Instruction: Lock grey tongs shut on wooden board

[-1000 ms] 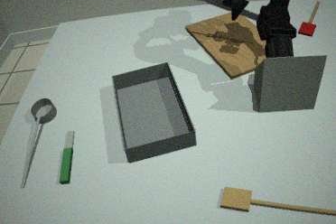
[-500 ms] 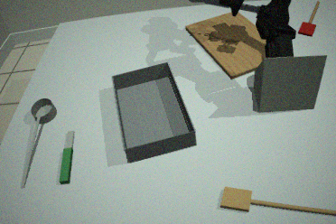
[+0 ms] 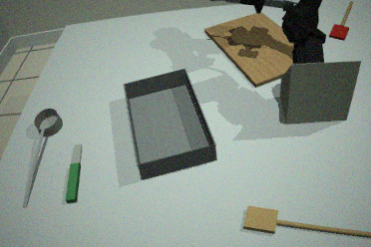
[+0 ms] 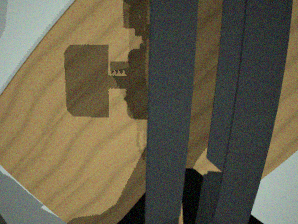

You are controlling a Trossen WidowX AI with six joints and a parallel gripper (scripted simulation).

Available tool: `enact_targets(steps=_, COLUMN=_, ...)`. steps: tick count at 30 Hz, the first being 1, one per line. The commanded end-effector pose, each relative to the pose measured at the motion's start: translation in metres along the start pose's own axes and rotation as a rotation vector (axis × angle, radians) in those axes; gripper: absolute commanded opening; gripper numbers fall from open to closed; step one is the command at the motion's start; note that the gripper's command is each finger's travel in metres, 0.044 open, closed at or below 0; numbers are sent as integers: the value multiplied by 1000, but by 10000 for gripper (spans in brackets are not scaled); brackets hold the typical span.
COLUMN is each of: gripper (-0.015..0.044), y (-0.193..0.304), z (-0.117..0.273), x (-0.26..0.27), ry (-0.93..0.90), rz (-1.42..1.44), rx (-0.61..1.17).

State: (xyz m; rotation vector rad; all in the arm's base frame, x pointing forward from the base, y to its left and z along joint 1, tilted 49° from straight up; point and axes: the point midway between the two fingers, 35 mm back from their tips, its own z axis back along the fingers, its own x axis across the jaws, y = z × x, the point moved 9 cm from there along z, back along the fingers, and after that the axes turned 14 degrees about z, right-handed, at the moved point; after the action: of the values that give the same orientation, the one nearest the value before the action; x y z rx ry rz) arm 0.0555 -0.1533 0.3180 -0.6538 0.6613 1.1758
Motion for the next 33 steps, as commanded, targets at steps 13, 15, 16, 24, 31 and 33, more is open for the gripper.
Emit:
enact_targets(steps=13, gripper=-150, y=-4, z=-19, x=-1, ry=1, rz=-4, rx=3)
enact_targets(steps=15, gripper=-150, y=-4, z=-23, x=-1, ry=1, rz=-4, rx=3)
enact_targets(steps=16, gripper=-150, y=-4, z=-24, x=-1, ry=1, rz=-4, rx=3)
enact_targets(steps=24, gripper=-150, y=-5, z=-37, x=-1, ry=1, rz=-4, rx=3)
enact_targets(steps=31, gripper=-150, y=-5, z=-49, x=-1, ry=1, rz=-3, rx=4)
enact_targets(steps=33, gripper=-150, y=-5, z=-52, x=-1, ry=2, rz=-3, rx=4)
